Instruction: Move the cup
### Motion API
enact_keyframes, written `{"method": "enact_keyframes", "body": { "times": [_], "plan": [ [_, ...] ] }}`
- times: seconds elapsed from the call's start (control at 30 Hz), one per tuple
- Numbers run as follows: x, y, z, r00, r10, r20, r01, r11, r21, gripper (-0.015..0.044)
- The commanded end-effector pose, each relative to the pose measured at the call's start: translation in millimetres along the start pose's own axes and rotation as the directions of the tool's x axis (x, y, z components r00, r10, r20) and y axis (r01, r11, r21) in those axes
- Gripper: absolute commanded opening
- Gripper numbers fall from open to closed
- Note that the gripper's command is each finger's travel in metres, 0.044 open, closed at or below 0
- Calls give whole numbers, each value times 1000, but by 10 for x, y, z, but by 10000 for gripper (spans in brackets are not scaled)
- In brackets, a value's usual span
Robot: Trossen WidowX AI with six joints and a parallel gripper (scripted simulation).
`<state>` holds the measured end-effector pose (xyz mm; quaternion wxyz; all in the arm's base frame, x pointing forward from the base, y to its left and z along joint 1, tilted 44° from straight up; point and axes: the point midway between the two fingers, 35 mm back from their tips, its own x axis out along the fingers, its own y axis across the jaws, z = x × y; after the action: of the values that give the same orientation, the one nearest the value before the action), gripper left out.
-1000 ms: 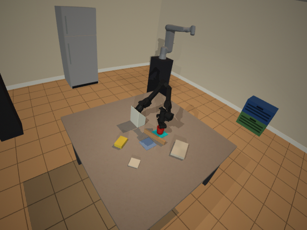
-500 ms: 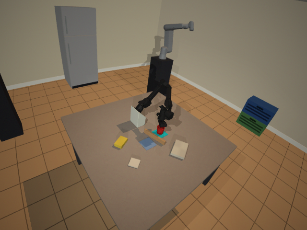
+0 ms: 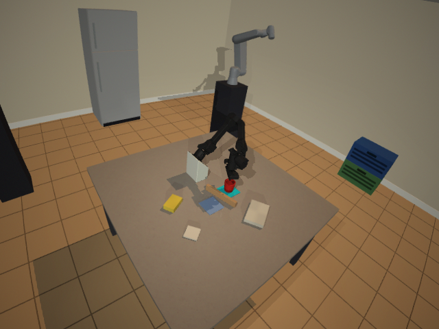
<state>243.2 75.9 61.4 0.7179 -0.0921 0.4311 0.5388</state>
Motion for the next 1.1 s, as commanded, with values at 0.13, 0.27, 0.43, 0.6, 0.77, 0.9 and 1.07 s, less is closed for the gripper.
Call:
{"method": "enact_keyframes", "body": {
  "times": [0.13, 0.27, 0.43, 0.6, 0.77, 0.9, 1.07],
  "plan": [
    [-104, -2, -3, 1000, -3, 6, 3, 1000, -4, 128],
    [-88, 11, -16, 1000, 1, 2, -1, 1000, 1, 154],
    [-88, 11, -16, 1000, 1, 2, -1, 1000, 1, 285],
    [-127, 5, -16, 1000, 0, 1, 0, 1000, 1, 416],
    [-300, -8, -20, 1000, -2, -1, 2, 1000, 0, 440],
    [-464, -8, -24, 1000, -3, -1, 3, 1000, -1, 440],
    [-670, 0, -28, 1000, -3, 2, 3, 1000, -2, 440]
  ]
}}
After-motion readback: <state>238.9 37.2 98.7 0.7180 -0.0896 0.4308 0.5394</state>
